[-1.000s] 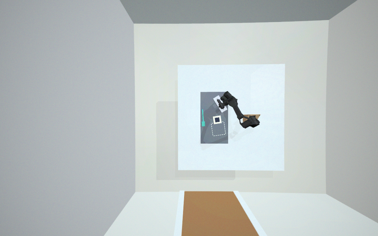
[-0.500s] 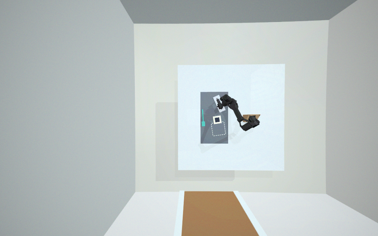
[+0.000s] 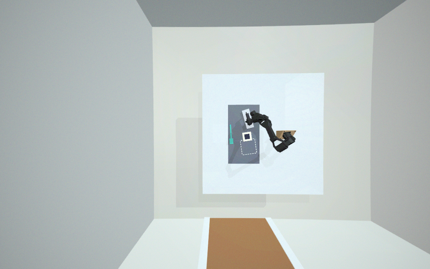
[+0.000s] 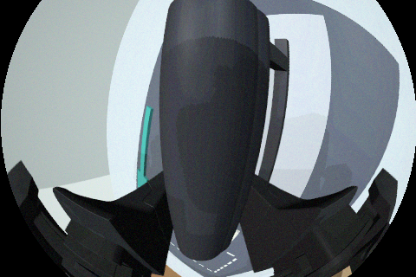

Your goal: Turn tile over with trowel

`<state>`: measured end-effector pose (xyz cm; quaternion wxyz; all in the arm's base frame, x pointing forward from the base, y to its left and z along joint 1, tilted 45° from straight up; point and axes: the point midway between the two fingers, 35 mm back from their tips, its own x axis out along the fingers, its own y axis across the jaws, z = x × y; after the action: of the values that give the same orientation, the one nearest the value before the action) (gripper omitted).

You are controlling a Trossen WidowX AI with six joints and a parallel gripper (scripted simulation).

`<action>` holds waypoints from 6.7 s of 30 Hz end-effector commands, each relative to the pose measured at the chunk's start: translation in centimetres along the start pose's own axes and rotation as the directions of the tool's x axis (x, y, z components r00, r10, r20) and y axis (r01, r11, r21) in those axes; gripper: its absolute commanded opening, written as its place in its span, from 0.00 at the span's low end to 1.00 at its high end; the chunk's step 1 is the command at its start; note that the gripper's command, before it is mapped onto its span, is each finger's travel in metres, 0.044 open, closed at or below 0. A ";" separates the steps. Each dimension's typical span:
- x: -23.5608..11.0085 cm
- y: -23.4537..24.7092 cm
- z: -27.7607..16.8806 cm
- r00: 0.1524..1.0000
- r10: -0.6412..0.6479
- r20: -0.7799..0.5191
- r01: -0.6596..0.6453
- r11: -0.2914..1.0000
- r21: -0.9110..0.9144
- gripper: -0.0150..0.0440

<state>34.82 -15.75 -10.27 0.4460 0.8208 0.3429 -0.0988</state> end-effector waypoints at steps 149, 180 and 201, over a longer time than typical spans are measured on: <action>-2.0 6.7 -12.3 0.984 0.169 0.049 -0.175 0.969 0.175 0.25; -3.9 7.3 -7.8 0.984 0.173 0.048 -0.179 0.969 0.172 0.25; -3.9 7.3 -7.8 0.984 0.173 0.048 -0.179 0.969 0.172 0.25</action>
<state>35.31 -13.60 0.70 0.3770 0.8840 0.2554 -0.1060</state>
